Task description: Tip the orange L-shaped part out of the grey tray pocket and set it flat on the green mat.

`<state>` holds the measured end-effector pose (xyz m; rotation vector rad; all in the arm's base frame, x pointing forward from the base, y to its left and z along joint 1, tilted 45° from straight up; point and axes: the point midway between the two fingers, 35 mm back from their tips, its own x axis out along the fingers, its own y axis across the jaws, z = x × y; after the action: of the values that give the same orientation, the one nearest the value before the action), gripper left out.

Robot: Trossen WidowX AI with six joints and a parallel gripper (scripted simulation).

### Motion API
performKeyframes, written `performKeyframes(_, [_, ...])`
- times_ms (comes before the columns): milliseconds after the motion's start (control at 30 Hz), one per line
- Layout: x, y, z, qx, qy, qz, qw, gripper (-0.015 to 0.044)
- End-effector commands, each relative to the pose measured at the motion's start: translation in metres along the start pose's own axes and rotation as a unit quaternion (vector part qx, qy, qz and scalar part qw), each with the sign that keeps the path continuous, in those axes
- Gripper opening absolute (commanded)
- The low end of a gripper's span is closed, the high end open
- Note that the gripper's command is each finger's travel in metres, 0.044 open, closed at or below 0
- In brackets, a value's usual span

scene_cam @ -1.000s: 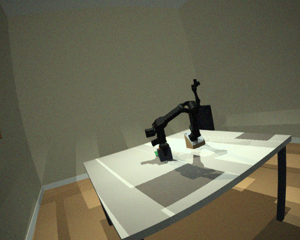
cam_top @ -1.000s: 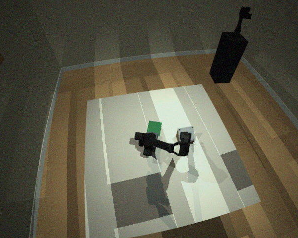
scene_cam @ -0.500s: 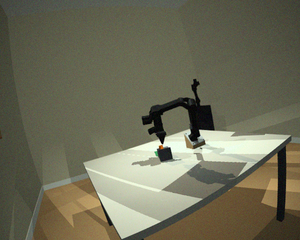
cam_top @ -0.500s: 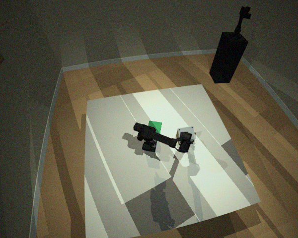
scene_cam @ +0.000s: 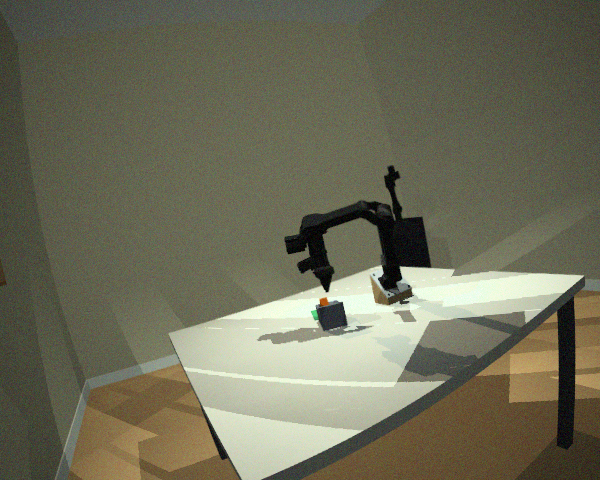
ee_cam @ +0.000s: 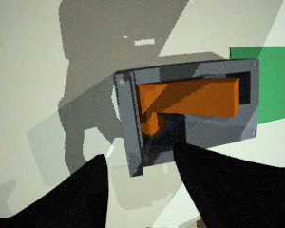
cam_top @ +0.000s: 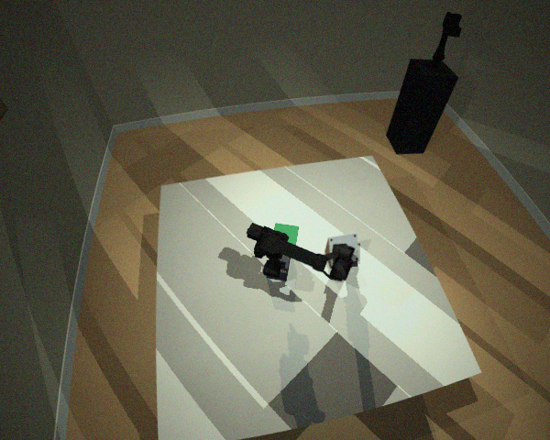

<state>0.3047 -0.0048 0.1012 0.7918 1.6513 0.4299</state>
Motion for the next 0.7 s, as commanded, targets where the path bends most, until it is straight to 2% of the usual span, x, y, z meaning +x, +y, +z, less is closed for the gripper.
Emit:
performKeyframes(0, [0.000,0.000,0.000,0.001,-0.001,0.000,1.000,0.0180])
performKeyframes(467, [0.000,0.000,0.000,0.001,-0.001,0.000,1.000,0.0180])
performKeyframes(600, [-0.001,-0.007,0.002,-0.069,-0.001,-0.001,0.998,0.0280])
performKeyframes(667, [-0.001,-0.014,0.004,-0.144,-0.001,-0.002,0.990,0.0280])
